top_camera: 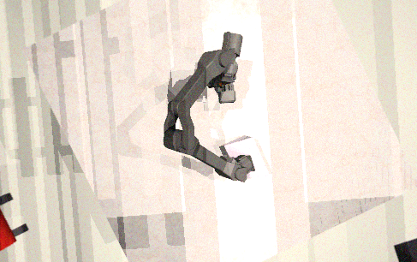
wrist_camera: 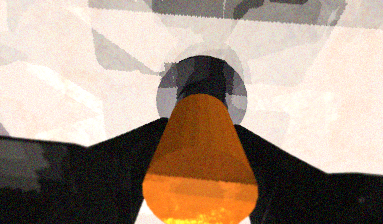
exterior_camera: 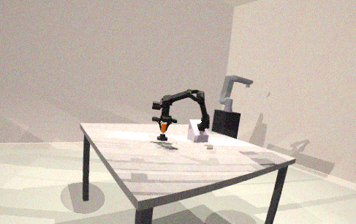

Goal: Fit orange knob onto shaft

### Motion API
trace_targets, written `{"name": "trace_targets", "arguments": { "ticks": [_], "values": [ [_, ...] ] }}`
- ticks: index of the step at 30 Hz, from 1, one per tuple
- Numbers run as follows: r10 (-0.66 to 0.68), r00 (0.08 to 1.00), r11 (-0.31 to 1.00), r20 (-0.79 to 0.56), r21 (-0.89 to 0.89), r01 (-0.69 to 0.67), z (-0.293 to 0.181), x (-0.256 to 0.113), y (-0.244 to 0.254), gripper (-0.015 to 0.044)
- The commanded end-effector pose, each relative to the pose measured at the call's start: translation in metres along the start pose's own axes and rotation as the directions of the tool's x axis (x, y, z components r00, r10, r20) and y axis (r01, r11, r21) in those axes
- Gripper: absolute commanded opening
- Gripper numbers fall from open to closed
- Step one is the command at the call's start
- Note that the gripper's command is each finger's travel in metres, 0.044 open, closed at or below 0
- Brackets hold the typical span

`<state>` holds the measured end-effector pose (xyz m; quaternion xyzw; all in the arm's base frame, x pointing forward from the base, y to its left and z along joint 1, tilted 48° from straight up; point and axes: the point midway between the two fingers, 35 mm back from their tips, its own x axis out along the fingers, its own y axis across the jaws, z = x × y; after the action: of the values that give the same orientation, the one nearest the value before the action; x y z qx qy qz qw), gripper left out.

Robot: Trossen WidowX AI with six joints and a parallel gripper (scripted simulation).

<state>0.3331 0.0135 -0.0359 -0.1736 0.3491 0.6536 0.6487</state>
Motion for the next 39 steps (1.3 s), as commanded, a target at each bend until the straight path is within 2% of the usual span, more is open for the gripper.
{"name": "trace_targets", "arguments": {
  "ticks": [1,5,32,39],
  "values": [
    [-0.005,1.000,0.997,0.002,-0.071,0.006,-0.0004,-0.0033,-0.0010,0.0000],
    [-0.006,1.000,0.981,0.002,-0.192,0.006,-0.0017,-0.0033,-0.0017,0.0000],
    [-0.005,1.000,0.981,0.002,-0.192,0.006,0.0001,-0.0029,-0.0010,0.0000],
    [-0.005,1.000,0.924,0.002,-0.382,0.006,-0.0012,-0.0029,-0.0017,0.0000]
  ]
}}
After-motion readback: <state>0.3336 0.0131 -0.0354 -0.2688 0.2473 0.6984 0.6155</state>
